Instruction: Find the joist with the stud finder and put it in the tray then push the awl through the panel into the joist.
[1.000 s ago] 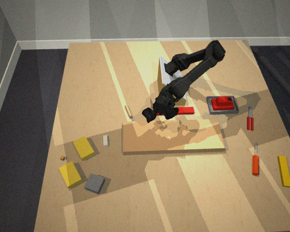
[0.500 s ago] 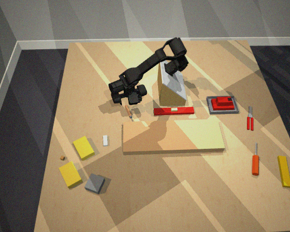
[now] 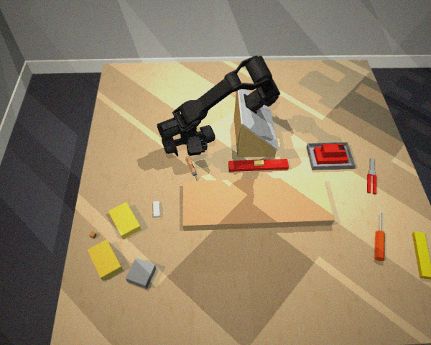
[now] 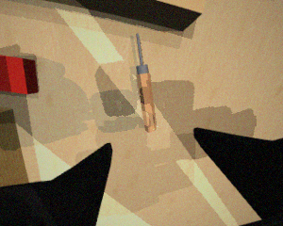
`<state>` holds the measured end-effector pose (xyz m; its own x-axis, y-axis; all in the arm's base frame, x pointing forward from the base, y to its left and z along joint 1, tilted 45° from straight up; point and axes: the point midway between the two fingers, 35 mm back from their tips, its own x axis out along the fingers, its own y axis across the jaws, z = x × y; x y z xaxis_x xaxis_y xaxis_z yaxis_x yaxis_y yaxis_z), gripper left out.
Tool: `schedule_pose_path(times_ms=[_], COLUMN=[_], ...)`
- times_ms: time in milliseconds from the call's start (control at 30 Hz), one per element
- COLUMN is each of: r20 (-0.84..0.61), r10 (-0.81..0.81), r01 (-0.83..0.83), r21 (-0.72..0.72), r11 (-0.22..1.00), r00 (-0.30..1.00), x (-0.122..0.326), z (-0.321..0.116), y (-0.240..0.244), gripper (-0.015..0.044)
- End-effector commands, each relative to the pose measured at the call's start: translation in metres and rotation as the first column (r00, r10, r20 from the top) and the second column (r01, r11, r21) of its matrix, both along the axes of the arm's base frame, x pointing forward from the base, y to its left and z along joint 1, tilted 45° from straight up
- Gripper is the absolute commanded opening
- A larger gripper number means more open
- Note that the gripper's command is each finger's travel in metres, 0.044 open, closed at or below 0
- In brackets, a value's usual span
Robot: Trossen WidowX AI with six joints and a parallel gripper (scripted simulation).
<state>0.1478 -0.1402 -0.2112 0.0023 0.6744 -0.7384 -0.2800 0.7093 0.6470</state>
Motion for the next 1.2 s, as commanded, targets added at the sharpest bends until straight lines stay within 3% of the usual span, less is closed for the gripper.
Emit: schedule_pose_path(times_ms=[0, 1167], r20=[-0.003, -0.002], r10=[0.006, 0.006], r01=[-0.006, -0.006], r21=[0.001, 0.003], r11=[1.000, 1.000], r00=[1.000, 1.000], x=[0.000, 0.003], z=[-0.003, -0.038], y=[-0.001, 0.034], gripper=[0.0440, 0.0440])
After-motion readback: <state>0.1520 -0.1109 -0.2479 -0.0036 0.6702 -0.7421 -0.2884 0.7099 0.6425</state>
